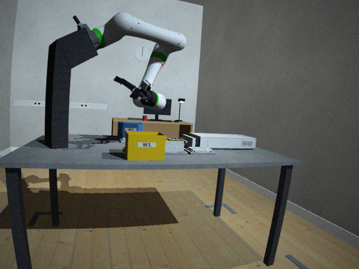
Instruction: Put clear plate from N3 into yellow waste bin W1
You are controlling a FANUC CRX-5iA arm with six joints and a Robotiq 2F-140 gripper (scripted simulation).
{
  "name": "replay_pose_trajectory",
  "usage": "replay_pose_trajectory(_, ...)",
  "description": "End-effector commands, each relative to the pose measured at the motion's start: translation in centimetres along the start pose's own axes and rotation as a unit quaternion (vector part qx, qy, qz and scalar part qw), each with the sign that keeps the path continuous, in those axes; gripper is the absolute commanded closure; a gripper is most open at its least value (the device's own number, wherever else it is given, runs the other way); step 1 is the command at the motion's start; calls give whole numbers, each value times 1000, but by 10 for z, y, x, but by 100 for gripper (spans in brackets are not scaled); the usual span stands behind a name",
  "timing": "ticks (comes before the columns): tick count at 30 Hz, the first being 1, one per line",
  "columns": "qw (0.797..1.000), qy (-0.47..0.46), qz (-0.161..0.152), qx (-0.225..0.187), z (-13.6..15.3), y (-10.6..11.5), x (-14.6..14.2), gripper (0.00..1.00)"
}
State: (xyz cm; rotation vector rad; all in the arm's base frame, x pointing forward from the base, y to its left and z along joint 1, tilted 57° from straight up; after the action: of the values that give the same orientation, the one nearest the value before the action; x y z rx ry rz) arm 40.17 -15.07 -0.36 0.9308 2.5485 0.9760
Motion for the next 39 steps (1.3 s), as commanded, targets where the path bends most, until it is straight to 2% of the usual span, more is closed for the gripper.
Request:
replay_pose_trajectory(1, 1000, 0, 0, 0, 0, 0, 0, 0)
replay_pose_trajectory(17, 1000, 0, 0, 0, 0, 0, 0, 0)
replay_pose_trajectory(18, 1000, 13, 4, -9, 1, 3, 3, 90)
replay_pose_trajectory(28, 983, 148, 27, -101, -1, 16, 8, 90)
replay_pose_trajectory(32, 971, 194, 25, -136, 0, 24, 10, 90)
replay_pose_trajectory(34, 971, 194, 25, -136, 0, 24, 10, 90)
replay_pose_trajectory(39, 949, 257, 14, -184, 1, 36, 12, 90)
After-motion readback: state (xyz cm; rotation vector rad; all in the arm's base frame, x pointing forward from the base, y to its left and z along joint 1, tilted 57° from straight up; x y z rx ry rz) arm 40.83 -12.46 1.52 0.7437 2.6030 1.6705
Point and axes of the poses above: the point where the finger pads meet when closed, its own y axis back along the fingers, its own x axis across the jaws, z = x × y, the point moved 8 cm from there along y, back along the fingers, and after that the axes turned 11 degrees about -y, right-handed, at the moved point
